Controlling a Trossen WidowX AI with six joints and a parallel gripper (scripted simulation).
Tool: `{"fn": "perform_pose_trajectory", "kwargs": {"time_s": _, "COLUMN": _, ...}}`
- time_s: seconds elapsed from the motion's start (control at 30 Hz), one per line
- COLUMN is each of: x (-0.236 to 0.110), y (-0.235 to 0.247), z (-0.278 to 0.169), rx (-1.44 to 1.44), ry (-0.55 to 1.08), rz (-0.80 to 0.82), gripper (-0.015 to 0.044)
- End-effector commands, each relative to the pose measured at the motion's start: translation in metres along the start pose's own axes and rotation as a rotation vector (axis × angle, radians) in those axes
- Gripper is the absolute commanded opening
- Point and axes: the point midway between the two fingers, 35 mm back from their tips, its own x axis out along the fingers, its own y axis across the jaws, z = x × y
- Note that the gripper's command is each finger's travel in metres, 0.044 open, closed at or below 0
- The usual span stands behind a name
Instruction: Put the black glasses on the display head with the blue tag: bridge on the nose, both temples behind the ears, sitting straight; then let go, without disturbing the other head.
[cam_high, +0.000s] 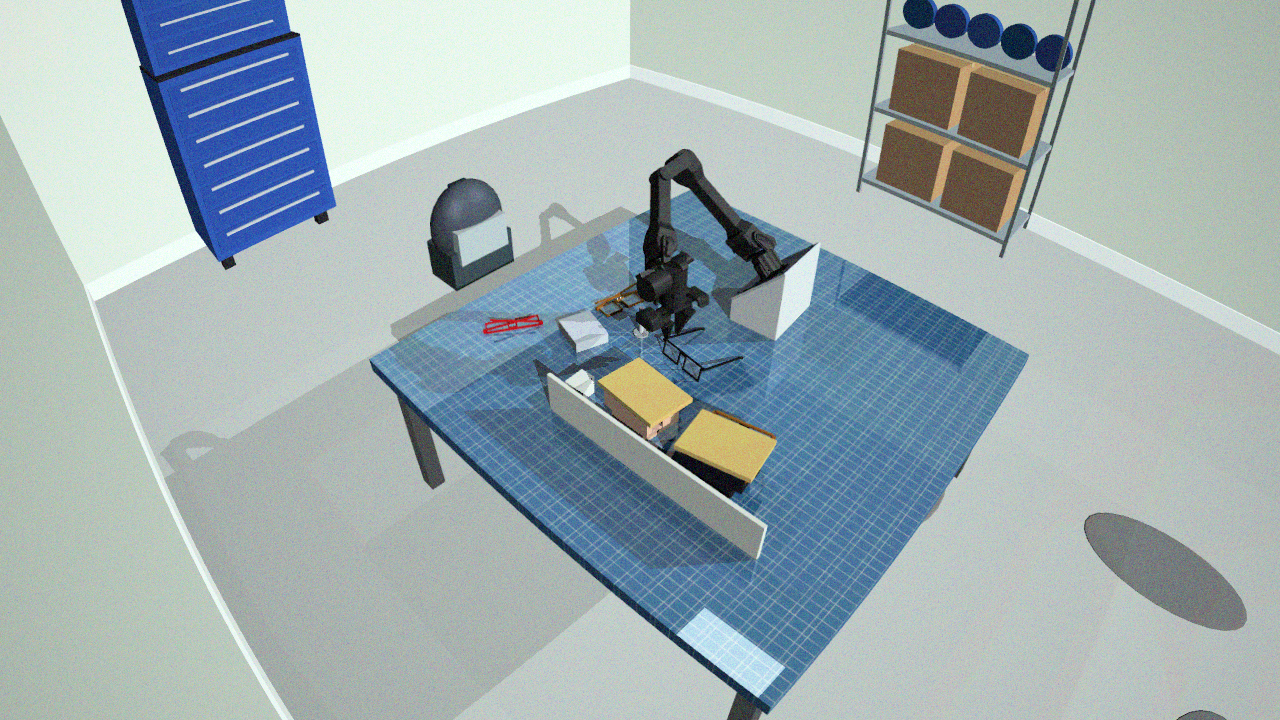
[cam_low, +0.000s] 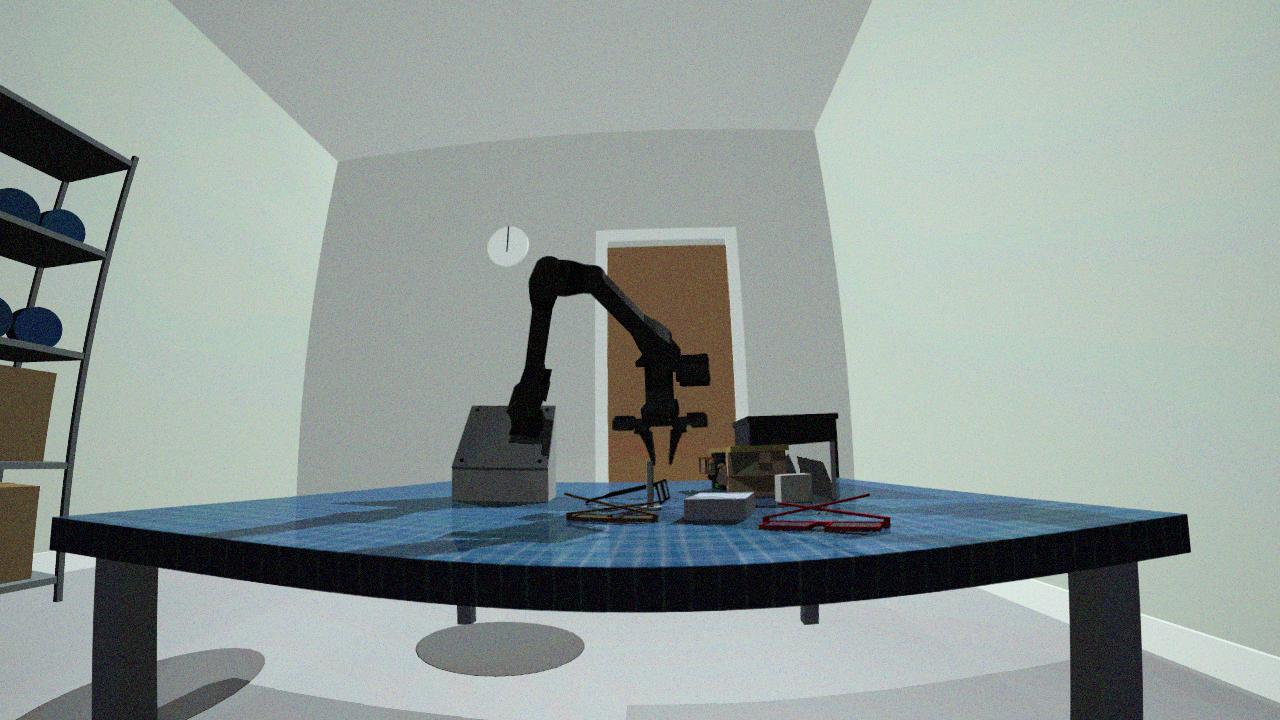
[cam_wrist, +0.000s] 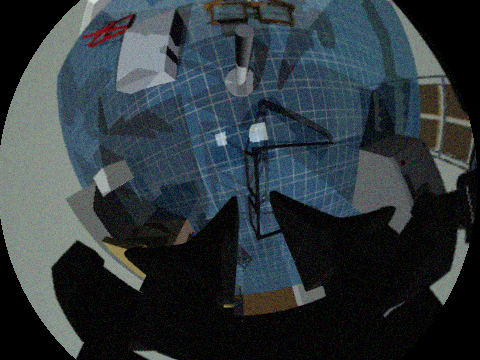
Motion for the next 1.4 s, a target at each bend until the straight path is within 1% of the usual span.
{"fn": "perform_pose_trajectory", "kwargs": {"time_s": 0.0, "x": 0.002, "y": -0.002, "z": 0.0, "rx": -0.005, "ry": -0.001, "rz": -0.006, "gripper": 0.02}}
{"fn": "perform_pose_trajectory", "kwargs": {"time_s": 0.2, "x": 0.002, "y": -0.002, "z": 0.0, "rx": -0.005, "ry": -0.001, "rz": -0.006, "gripper": 0.02}}
{"fn": "perform_pose_trajectory", "kwargs": {"time_s": 0.3, "x": -0.002, "y": -0.01, "z": 0.001, "rx": 0.022, "ry": -0.006, "rz": -0.014, "gripper": 0.02}}
{"fn": "perform_pose_trajectory", "kwargs": {"time_s": 0.37, "x": -0.002, "y": -0.01, "z": 0.001, "rx": 0.022, "ry": -0.006, "rz": -0.014, "gripper": 0.0147}}
{"fn": "perform_pose_trajectory", "kwargs": {"time_s": 0.4, "x": -0.002, "y": -0.01, "z": 0.001, "rx": 0.022, "ry": -0.006, "rz": -0.014, "gripper": 0.014}}
{"fn": "perform_pose_trajectory", "kwargs": {"time_s": 0.7, "x": 0.001, "y": -0.01, "z": 0.001, "rx": 0.022, "ry": -0.005, "rz": -0.014, "gripper": 0.014}}
{"fn": "perform_pose_trajectory", "kwargs": {"time_s": 1.37, "x": 0.033, "y": -0.009, "z": 0.001, "rx": 0.022, "ry": -0.005, "rz": -0.015, "gripper": 0.014}}
